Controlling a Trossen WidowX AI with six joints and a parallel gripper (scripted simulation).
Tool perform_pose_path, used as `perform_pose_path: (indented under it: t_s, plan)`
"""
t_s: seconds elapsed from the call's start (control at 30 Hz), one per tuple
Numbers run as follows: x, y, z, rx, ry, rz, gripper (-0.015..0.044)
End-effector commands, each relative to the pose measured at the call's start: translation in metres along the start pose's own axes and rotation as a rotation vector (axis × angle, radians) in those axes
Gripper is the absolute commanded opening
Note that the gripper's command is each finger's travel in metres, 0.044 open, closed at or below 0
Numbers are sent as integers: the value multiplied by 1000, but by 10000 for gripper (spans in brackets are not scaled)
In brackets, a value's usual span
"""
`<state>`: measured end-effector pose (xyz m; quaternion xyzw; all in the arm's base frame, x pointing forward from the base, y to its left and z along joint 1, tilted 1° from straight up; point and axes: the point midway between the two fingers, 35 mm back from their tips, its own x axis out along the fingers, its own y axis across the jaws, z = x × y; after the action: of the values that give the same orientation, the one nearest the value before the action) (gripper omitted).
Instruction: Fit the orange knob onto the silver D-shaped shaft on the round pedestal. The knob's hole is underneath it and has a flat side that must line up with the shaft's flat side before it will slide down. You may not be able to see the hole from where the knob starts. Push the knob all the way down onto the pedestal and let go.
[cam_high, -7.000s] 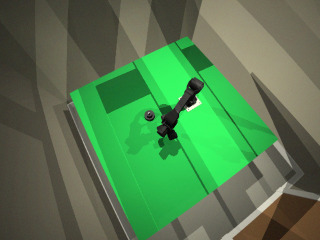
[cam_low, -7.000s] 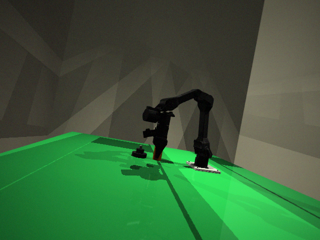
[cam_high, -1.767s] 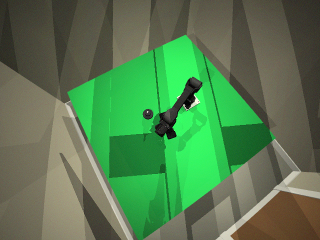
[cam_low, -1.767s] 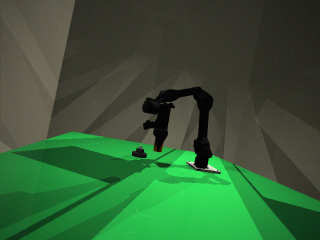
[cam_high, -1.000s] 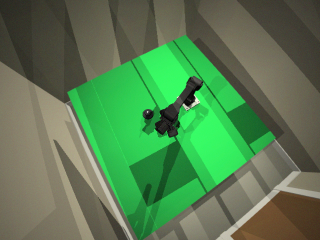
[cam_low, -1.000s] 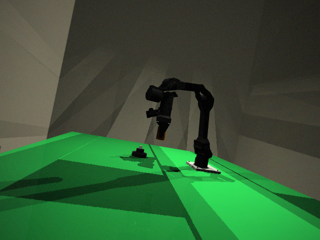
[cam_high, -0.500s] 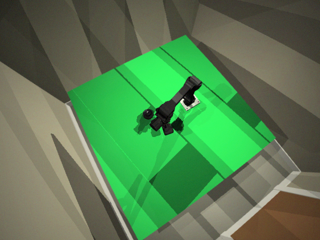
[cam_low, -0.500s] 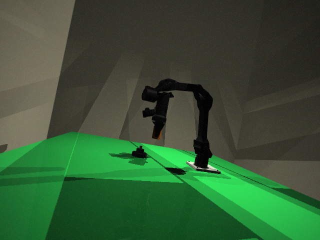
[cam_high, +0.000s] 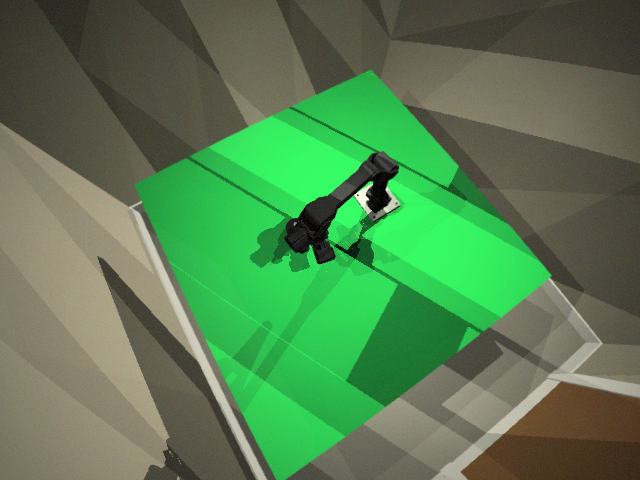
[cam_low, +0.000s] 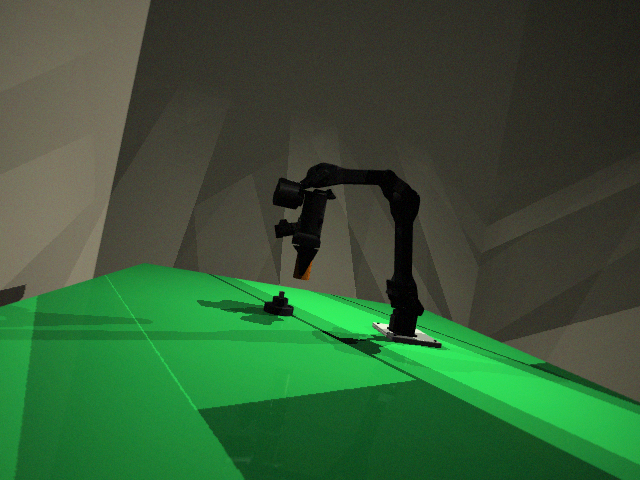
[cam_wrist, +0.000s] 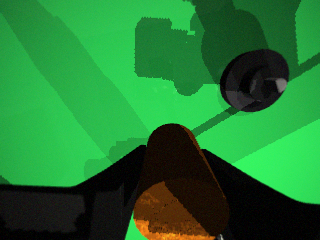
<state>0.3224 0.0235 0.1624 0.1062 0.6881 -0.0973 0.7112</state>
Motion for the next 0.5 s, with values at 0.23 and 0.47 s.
perform_pose_path:
  t_s: [0.23,0.47]
  plan:
    - [8,-29,20,-3,-9,1,0]
    - [13,-48,30,-3,-10,-1,0]
